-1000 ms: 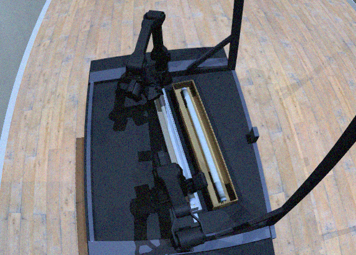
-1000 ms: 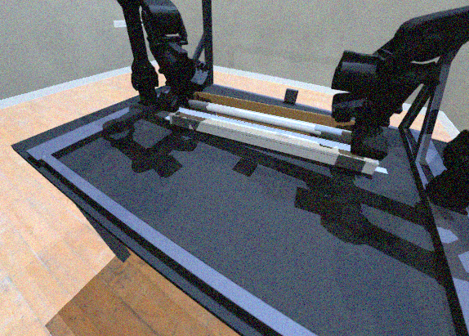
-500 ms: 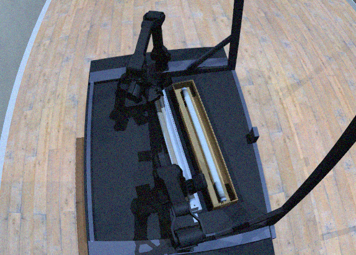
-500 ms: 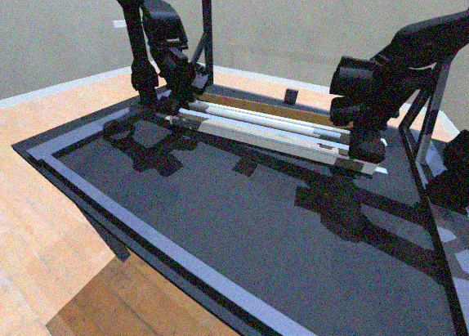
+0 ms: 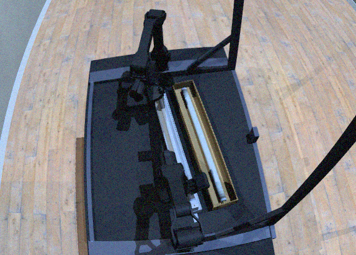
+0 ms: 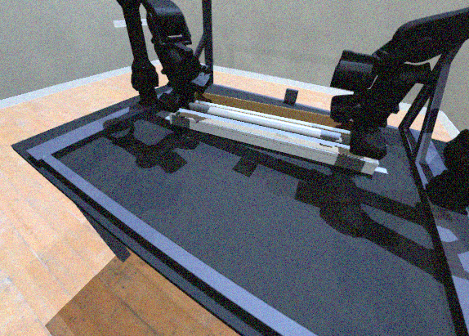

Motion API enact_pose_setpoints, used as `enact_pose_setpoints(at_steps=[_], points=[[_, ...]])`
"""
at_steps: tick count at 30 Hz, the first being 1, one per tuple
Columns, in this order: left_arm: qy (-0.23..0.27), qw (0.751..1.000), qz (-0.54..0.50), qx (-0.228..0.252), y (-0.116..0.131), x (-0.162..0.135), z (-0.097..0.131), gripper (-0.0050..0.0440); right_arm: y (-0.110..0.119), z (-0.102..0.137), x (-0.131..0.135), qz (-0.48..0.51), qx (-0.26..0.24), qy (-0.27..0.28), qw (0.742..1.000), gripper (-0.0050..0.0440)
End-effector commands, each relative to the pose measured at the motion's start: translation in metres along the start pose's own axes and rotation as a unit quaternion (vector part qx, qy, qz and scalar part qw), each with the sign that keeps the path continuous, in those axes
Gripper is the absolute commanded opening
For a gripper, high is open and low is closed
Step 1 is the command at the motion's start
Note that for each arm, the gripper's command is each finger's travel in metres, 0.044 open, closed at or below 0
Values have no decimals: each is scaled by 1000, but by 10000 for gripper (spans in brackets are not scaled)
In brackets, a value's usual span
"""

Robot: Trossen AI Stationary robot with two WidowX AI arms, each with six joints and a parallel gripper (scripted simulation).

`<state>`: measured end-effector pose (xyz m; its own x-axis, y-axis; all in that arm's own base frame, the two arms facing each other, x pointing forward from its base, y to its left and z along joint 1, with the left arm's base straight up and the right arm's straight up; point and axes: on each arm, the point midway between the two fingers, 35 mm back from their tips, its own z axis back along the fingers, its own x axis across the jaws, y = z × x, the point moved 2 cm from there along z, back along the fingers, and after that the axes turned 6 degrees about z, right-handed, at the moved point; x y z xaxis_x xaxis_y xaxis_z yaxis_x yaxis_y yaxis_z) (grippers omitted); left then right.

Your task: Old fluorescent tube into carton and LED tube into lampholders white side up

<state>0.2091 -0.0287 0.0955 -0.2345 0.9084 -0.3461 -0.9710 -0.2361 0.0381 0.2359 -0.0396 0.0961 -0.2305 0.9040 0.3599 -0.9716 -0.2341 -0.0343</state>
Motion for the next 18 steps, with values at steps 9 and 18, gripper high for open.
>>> enact_pose_setpoints(at_steps=[9, 18], points=[[-146, 989, -5, -26, -2, -18, 1, 78, -4, -1, 17, 6, 6, 151, 989, 75], [-228, 973, -4, -35, -1, -26, -3, 78, -5, -4, 26, 6, 15, 232, 972, 75]])
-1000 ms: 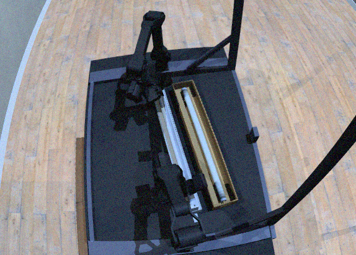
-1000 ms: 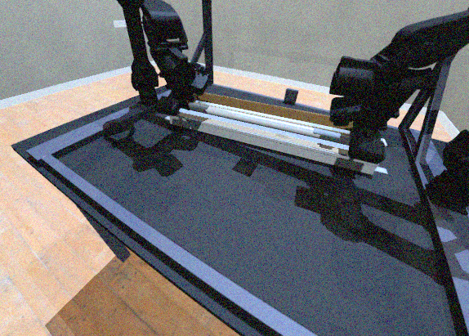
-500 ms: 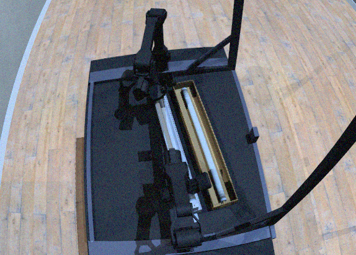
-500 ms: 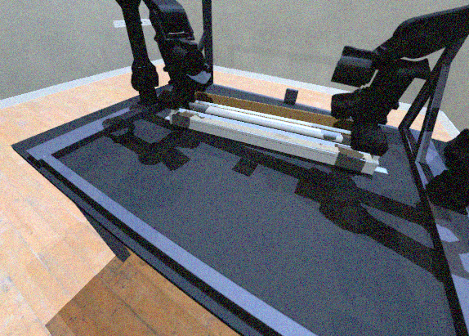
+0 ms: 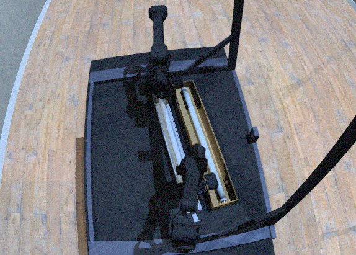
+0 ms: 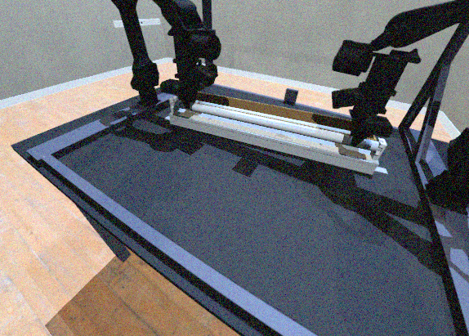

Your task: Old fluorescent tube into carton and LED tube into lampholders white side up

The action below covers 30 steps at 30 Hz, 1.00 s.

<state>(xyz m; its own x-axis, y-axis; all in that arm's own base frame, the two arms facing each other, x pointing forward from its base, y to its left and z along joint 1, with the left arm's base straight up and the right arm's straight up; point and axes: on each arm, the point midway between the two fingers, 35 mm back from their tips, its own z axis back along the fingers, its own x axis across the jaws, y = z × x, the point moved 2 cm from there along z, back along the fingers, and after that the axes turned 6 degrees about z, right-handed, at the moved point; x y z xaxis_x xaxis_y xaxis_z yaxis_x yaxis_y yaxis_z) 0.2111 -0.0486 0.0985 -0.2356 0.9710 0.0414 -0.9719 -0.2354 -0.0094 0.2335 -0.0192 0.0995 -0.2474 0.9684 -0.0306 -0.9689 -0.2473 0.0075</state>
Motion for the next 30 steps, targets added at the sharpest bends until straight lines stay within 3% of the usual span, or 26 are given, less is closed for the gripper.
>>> enact_pose_setpoints(at_steps=[1, 11, 27, 29, 30], points=[[-42, 999, 1, -13, -4, -7, 3, 78, -3, 2, 6, 0, -6, 45, 999, 75], [-134, 991, 1, -22, -3, -16, 1, 78, -4, 0, 16, 0, 3, 136, 991, 75], [-147, 989, 1, -23, -3, -18, 1, 78, -4, 0, 18, 0, 5, 150, 989, 75], [-147, 989, 1, -23, -3, -18, 1, 126, -4, 0, 18, 0, 5, 150, 989, 123], [-147, 989, 1, -23, -3, -18, 1, 126, -4, 0, 18, 0, 5, 150, 989, 123]])
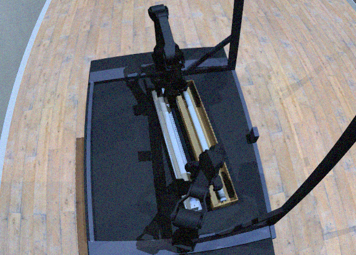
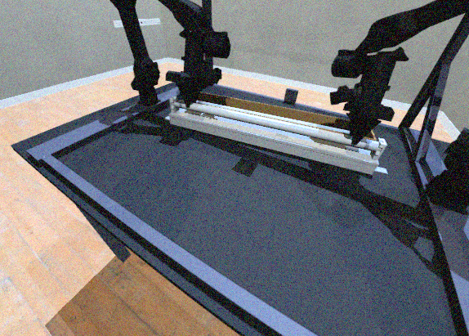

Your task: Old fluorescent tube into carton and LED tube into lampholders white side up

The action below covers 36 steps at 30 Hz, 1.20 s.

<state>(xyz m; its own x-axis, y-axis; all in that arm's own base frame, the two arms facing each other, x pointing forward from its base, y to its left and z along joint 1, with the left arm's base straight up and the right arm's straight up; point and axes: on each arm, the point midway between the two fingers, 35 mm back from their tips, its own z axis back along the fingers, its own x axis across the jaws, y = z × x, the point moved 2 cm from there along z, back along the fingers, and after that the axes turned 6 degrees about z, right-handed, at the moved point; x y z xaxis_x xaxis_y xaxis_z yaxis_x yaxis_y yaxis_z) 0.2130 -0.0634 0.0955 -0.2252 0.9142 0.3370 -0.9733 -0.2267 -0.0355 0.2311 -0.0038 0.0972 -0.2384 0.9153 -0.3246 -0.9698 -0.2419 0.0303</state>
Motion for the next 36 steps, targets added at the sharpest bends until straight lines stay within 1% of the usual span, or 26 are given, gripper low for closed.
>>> enact_pose_setpoints(at_steps=[1, 3, 5, 6, 8, 9, 13, 15, 20, 23, 28, 36], points=[[3, 1000, 4, -9, -5, -2, 4, 126, -2, 2, 2, 0, -7, 0, 1000, 123], [3, 1000, 4, -9, -5, -2, 4, 170, -2, 2, 2, 0, -7, 0, 1000, 170], [3, 1000, 4, -9, -5, -2, 4, 218, -2, 2, 2, 0, -7, 0, 1000, 170], [3, 1000, 4, -9, -5, -2, 6, 230, -3, 2, 2, 0, -7, 0, 1000, 170], [7, 1000, 6, -12, -6, -3, 18, 230, -3, 1, 2, 2, -1, 0, 1000, 218], [8, 1000, 6, -12, -6, -3, 25, 230, -4, 5, 1, 0, -6, 0, 1000, 230], [7, 1000, 5, -9, -4, -3, 57, 230, -6, 19, 0, -3, -13, 0, 1000, 230], [5, 1000, 5, -7, -4, -3, 64, 230, -6, 24, 0, -4, -16, 0, 1000, 230], [3, 1000, 5, -9, -4, -3, 66, 230, -6, 29, 0, -3, -16, 0, 1000, 230], [3, 1000, 5, -8, -4, -2, 65, 230, -5, 41, -1, -4, -16, 0, 1000, 230], [3, 1000, 5, -8, -3, -2, 65, 230, -4, 69, 0, -4, -16, -2, 1000, 230], [14, 1000, 4, -6, -1, 3, 63, 230, -4, 67, -2, -2, -13, -10, 1000, 230]])
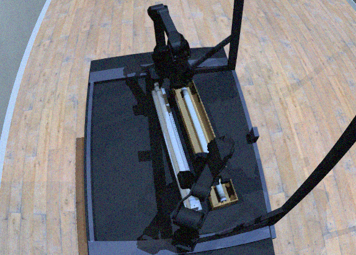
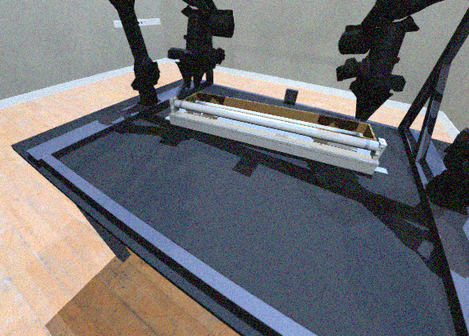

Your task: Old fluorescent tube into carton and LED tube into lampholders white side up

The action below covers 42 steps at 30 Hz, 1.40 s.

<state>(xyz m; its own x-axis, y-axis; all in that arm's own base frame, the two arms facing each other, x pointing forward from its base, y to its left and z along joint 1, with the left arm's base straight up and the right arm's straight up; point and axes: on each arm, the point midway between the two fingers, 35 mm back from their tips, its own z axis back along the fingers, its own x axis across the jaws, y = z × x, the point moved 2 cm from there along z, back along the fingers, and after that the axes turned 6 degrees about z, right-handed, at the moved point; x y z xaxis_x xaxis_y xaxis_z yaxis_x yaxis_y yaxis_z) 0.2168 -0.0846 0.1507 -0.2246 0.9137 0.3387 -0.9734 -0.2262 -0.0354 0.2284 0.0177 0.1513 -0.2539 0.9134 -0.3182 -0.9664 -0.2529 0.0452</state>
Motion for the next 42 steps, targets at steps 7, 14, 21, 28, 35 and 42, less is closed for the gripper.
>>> enact_pose_setpoints(at_steps=[7, 14, 21, 28, 35, 42], points=[[118, 993, 5, 10, -2, 21, -9, 230, 0, -8, -22, -6, -19, -115, 993, 230], [251, 968, 3, 24, -3, 42, -28, 230, 0, -28, -47, -5, -36, -256, 966, 230], [338, 941, 3, 32, -5, 54, -44, 230, 2, -42, -61, -6, -51, -334, 941, 230], [367, 929, 4, 39, -4, 48, -59, 227, 2, -45, -63, -7, -54, -350, 935, 230], [367, 929, 5, 40, -2, 37, -71, 202, 2, -62, -45, -8, -45, -356, 933, 221], [366, 930, 5, 40, -3, 32, -76, 160, 0, -74, -34, -8, -45, -356, 933, 190]])
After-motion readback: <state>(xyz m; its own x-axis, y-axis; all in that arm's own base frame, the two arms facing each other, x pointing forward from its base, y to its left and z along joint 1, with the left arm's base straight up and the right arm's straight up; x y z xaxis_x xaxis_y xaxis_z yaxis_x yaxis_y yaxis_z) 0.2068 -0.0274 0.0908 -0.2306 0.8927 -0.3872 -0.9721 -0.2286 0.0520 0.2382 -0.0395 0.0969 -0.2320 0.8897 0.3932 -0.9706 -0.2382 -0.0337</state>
